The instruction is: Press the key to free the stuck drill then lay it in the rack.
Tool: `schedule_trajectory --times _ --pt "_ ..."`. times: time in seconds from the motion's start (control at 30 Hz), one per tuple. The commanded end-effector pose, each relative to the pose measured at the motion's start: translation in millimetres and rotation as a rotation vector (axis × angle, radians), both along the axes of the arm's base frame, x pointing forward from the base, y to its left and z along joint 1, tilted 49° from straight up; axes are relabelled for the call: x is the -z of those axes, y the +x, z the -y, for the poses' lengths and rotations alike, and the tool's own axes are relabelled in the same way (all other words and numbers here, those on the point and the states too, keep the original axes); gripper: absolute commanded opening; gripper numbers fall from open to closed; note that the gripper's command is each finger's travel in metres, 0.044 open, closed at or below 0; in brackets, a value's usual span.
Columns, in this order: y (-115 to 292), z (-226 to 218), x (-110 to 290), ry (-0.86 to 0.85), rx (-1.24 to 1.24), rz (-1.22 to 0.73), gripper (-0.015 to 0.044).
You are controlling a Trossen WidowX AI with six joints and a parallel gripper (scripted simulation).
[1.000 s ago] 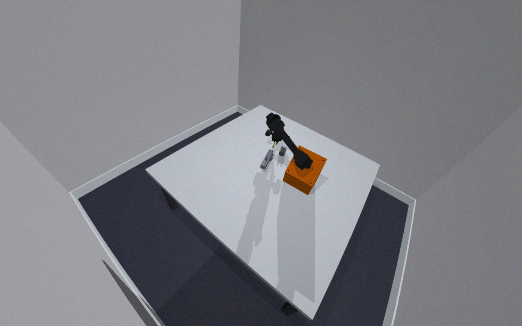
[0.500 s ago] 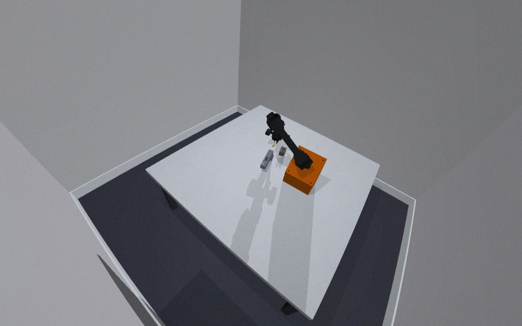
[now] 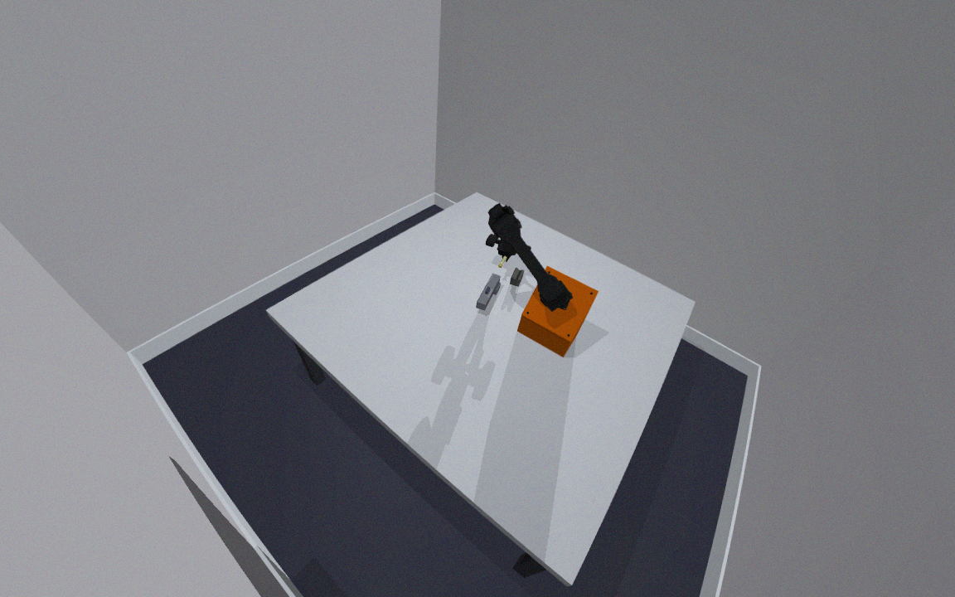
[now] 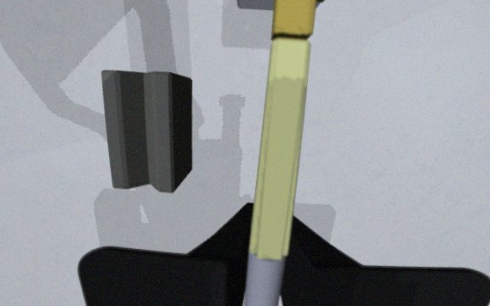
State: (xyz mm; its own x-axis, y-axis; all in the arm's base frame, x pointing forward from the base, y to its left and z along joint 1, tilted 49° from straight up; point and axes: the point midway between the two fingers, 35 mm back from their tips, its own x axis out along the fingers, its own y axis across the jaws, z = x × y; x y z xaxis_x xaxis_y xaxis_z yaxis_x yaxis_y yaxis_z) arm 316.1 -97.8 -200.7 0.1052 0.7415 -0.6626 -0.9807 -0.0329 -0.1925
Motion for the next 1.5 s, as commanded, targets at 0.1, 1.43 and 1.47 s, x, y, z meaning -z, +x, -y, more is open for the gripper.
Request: schedule_trajectory --times 0.1,1.43,1.47 --pt "-12.6 2.4 4.7 -0.004 -0.003 0.000 0.0000" --pt "-66.9 -2.6 41.4 -0.006 -0.003 -0.002 0.0000" --pt "-67.0 -4.6 42.8 -0.006 -0.003 -0.002 0.0000"
